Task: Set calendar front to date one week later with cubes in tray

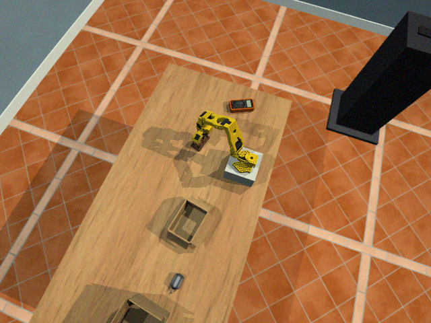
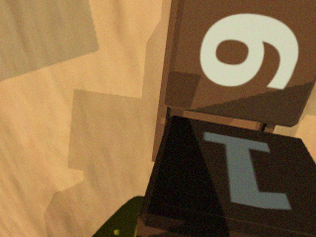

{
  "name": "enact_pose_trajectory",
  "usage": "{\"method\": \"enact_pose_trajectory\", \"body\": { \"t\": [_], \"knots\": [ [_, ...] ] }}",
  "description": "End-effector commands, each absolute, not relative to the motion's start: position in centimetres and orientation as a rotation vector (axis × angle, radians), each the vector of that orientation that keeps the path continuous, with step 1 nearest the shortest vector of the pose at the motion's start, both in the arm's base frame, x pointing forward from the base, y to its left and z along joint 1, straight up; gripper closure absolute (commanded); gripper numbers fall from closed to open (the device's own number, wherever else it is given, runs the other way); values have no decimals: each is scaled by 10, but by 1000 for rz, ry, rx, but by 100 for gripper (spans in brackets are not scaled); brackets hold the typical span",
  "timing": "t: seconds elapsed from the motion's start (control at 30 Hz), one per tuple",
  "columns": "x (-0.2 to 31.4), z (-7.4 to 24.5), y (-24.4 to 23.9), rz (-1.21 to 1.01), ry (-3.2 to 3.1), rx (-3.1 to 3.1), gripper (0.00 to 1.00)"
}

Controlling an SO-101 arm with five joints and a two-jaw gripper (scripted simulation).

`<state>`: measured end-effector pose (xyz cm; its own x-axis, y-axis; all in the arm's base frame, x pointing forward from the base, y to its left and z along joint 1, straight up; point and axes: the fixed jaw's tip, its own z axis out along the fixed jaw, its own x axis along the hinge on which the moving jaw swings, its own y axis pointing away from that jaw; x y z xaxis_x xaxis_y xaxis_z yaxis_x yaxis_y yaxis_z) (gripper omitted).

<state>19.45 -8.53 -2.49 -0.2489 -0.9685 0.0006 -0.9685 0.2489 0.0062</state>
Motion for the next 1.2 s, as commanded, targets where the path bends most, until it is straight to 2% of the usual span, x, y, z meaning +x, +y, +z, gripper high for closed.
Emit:
{"method": "enact_pose_trajectory", "body": {
  "t": [0.0,1.17],
  "knots": [
    [191,-28,-85,-27,-2473,1923,100],
    [194,-28,-88,-27,-2472,1923,100]
  ]
}}
